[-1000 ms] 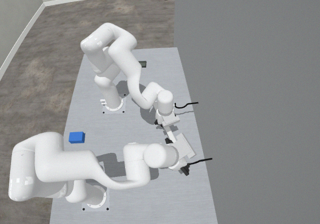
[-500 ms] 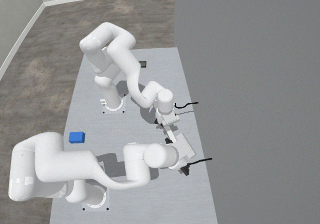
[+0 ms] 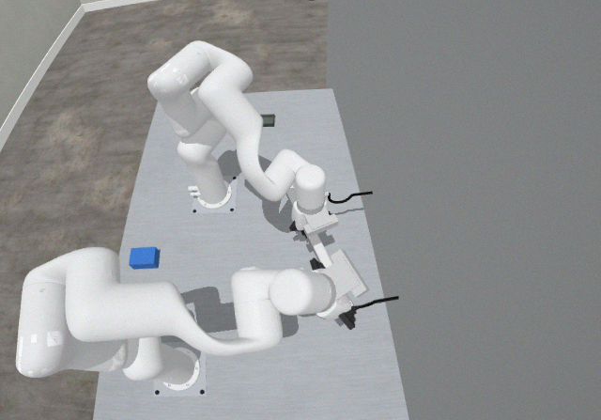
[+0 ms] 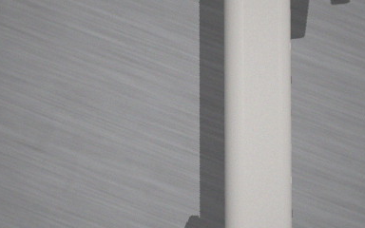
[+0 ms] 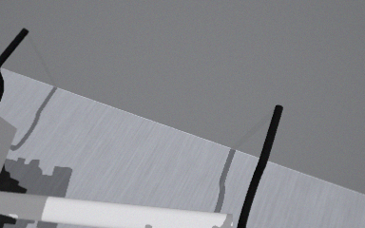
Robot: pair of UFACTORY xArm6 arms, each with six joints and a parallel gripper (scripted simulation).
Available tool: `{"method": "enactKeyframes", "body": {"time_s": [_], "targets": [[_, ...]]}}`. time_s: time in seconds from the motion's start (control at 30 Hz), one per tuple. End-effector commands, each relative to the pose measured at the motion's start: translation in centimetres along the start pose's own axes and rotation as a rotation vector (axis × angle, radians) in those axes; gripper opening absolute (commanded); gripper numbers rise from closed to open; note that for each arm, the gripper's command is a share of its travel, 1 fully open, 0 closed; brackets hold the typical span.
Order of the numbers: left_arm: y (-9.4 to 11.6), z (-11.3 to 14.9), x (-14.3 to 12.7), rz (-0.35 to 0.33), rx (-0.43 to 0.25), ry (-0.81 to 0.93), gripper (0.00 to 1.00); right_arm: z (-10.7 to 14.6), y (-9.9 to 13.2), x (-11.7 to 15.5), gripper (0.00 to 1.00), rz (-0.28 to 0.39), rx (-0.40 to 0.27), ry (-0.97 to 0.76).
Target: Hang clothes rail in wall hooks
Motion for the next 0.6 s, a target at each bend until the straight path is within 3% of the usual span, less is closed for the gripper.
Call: {"method": "enactKeyframes", "body": {"time_s": [0.0,0.57], "targets": [[0.49,-0.15,-0.18,-0.007,0.006,-0.005,0.0,-0.2,0.11,0.01,1.0,0.001,0.008,-0.006],[0.63,-0.12,0.22,-0.007,0.006,-0.005,0.0,-0.2,0.11,0.01,1.0,0.001,0.008,-0.006]]}}
Point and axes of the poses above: on each arm, the point where the finger pads meet when closed, its own y axis back along the fingers, its own x axis across the jaws, z = x × y, the point moved 3 cm from there along y, back along the fingers, and after that the axes turned 12 degrees about -y, right-handed, at the moved point
